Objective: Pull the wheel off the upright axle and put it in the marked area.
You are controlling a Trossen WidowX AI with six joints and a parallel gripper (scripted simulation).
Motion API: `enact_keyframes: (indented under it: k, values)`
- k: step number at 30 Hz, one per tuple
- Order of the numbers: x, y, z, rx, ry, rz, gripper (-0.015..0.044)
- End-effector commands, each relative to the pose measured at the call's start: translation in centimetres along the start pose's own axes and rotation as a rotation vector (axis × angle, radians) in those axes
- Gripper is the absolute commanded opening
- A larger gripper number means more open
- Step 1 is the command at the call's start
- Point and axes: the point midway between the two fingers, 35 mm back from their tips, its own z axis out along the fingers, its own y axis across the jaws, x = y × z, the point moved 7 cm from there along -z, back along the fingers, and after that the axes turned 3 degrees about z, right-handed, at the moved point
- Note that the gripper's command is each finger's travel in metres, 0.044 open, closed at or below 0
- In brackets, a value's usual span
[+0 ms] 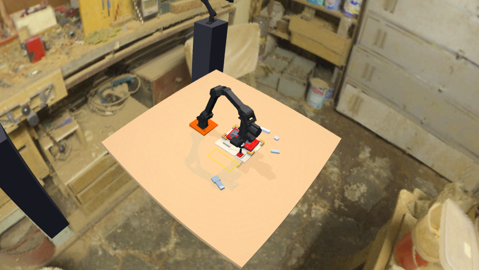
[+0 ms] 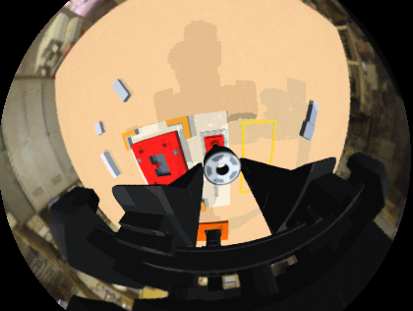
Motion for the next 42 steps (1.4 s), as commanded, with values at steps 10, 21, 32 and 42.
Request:
enact_keyframes:
  k: [10, 21, 32, 42]
  values:
    - [0.7, -2.1, -0.7, 0.003, -0.002, -0.001, 0.0000]
    - [2.1, -5.4, -0.9, 0.008, -0.002, -0.003, 0.0000]
    - [3.8, -8.5, -1.2, 0.012, -0.002, -0.004, 0.0000]
    - [5.1, -10.5, -1.4, 0.015, -0.002, -0.005, 0.0000]
